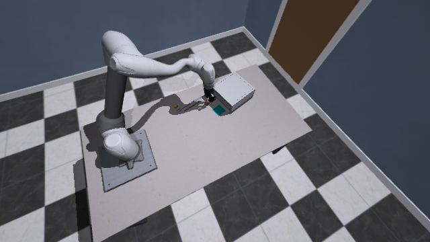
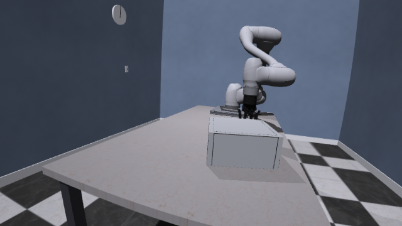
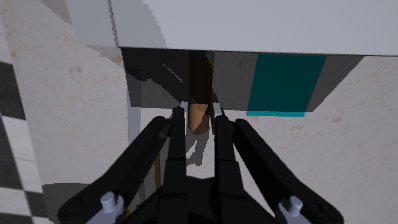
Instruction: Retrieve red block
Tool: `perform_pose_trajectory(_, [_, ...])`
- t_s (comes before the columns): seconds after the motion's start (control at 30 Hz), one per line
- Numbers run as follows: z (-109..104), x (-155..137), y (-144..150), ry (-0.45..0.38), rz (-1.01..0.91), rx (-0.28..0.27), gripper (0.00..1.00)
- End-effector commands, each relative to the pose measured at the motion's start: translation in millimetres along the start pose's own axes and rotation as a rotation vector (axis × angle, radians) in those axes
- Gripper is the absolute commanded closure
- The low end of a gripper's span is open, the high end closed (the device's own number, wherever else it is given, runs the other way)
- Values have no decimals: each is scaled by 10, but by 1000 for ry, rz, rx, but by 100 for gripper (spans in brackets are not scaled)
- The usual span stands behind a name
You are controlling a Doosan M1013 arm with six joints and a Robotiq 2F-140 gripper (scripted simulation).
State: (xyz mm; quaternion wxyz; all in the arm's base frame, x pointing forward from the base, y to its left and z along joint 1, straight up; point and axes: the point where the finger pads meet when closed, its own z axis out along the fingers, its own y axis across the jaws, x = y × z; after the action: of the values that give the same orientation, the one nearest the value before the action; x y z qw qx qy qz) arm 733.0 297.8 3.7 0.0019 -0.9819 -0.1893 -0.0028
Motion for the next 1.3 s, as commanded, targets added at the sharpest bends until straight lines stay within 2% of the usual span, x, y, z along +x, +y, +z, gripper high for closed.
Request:
perform_pose_trajectory(0.0, [20, 1, 92, -6, -3, 2, 100])
perform_pose_trajectory(0.37, [21, 4, 417, -6, -3, 2, 100])
perform_pose_trajectory(0.7, [21, 6, 587, -6, -3, 2, 100])
perform_pose_trajectory(1.27, [21, 6, 639, -6, -3, 2, 100])
